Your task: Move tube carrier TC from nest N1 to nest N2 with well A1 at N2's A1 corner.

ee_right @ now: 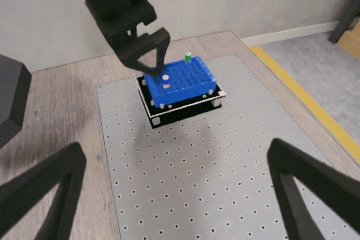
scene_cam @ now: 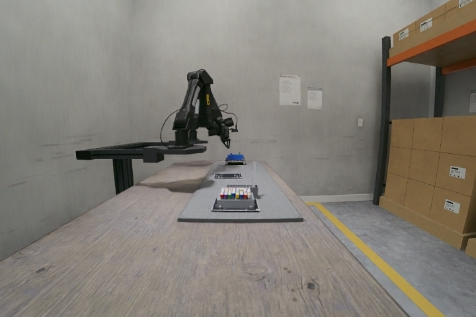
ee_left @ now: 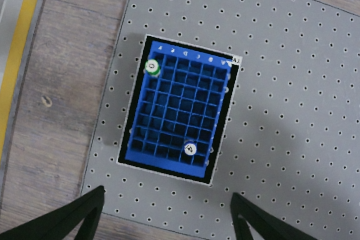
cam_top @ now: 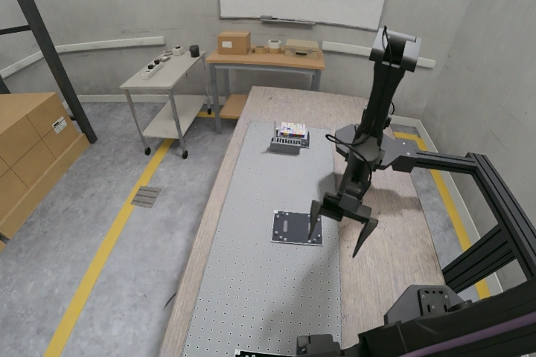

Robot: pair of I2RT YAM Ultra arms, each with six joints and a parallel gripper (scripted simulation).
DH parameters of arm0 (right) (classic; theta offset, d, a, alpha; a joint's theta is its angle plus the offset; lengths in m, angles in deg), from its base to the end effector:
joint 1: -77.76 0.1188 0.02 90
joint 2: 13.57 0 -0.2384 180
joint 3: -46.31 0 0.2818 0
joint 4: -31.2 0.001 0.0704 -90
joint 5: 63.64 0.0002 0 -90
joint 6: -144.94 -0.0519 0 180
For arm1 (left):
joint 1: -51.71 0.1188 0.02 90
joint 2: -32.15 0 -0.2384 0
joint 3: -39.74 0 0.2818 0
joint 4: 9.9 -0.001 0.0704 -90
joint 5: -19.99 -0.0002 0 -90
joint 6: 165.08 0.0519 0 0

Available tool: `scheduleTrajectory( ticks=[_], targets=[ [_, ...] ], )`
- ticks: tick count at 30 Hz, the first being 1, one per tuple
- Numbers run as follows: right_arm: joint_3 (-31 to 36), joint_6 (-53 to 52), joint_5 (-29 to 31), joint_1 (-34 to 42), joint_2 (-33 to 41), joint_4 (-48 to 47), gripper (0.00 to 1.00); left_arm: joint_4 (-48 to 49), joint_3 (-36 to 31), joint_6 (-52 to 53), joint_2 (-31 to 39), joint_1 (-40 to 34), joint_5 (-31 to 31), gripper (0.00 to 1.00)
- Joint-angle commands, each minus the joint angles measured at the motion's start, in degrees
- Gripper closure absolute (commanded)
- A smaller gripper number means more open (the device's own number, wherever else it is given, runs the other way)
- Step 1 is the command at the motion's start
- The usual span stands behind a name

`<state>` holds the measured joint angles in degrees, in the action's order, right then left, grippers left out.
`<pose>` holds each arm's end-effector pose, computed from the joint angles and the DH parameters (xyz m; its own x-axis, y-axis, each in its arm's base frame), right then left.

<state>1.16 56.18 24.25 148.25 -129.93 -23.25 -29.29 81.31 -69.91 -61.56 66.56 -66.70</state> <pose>0.1087 0.3154 0.0302 -0.0756 -0.2782 -0.9575 -0.9556 0.2946 -0.0101 0.2376 0.0671 0.0182 -0.9377 -0.1556 -0.3106 -0.1898 0.9783 0.0831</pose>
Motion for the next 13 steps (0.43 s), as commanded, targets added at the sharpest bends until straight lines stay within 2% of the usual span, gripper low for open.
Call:
scheduleTrajectory(
  ticks=[1,13],
  targets=[
    [-0.79,-0.21,0.15,0.34,0.89,-1.07,0.00,1.29,0.24,-0.59,1.56,0.54,0.45,0.00],
    [-0.79,-0.21,0.15,0.34,0.89,-1.07,0.00,1.30,0.24,-0.18,1.02,0.18,0.11,0.00]
  ],
)
